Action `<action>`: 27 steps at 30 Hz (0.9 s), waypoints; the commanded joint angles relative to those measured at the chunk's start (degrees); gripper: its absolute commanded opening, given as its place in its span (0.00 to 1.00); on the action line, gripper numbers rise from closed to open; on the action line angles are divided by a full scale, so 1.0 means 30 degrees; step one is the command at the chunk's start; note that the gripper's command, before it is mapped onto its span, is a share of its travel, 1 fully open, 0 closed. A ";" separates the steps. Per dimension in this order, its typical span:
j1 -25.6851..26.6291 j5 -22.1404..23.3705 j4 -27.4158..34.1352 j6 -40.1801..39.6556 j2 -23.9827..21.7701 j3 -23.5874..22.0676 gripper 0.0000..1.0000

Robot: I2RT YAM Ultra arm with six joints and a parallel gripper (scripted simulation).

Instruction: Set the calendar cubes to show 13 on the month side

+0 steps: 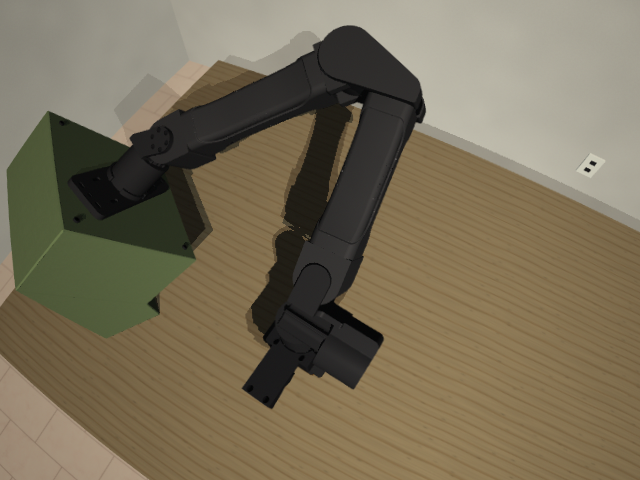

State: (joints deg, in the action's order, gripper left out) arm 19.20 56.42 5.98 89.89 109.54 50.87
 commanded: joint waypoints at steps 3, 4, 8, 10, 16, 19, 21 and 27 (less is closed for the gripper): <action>0.0042 -0.0206 -0.0310 0.0221 -0.0006 -0.0014 0.26; 0.0042 -0.0206 -0.0310 0.0221 -0.0006 -0.0014 0.26; -0.0030 -0.0238 -0.0474 0.0336 0.0047 -0.0031 0.26; -0.0075 -0.0258 -0.0574 0.0406 0.0080 -0.0040 0.26; -0.0174 -0.0302 -0.0797 0.0563 0.0155 -0.0059 0.26; -0.0200 -0.0314 -0.0856 0.0604 0.0174 -0.0064 0.26; -0.0205 -0.0316 -0.0868 0.0612 0.0178 -0.0065 0.26; -0.0213 -0.0319 -0.0885 0.0624 0.0184 -0.0067 0.26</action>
